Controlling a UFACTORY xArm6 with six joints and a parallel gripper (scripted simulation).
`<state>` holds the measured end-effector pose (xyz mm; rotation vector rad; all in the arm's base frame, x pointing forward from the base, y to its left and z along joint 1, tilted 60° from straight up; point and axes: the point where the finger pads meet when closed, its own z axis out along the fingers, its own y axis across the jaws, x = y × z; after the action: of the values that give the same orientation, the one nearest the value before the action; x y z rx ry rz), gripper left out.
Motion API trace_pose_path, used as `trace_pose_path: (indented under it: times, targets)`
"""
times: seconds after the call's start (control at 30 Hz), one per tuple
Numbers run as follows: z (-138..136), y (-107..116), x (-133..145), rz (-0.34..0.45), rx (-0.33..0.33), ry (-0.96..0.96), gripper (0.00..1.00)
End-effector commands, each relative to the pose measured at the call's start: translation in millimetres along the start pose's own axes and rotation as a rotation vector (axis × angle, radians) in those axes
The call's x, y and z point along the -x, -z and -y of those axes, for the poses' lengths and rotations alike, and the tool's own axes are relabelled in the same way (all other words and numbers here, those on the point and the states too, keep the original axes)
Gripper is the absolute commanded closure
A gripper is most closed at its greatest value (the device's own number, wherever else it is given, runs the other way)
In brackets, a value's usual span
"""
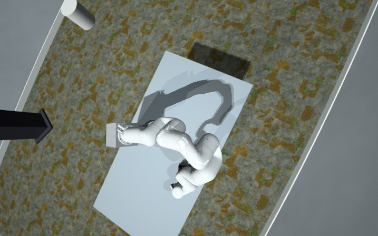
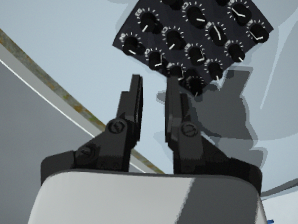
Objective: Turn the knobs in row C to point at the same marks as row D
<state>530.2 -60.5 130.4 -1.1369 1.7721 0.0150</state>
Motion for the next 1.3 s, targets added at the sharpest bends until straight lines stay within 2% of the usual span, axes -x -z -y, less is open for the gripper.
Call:
trace_pose_path:
  times: [0.0,0.37,0.43,0.47,0.93,1.0,1.03,1.27]
  targets:
    - [0.7,1.6,-0.1,0.004,-0.013,0.156,0.81]
    - [0.8,3.8,-0.1,0.002,-0.014,0.456,0.81]
    - [0.8,3.8,-0.1,0.002,-0.014,0.456,0.81]
    - [0.8,4.3,-0.1,0.001,-0.014,0.536,0.81]
    - [0.8,6.9,-0.1,-0.002,-0.014,0.902,0.81]
    - [0.8,6.9,-0.1,-0.002,-0.014,0.902,0.81]
    - [0.8,7.4,-0.1,-0.002,-0.014,0.981,0.81]
    - [0.8,8.7,-0.1,-0.003,-0.014,1.157,0.81]
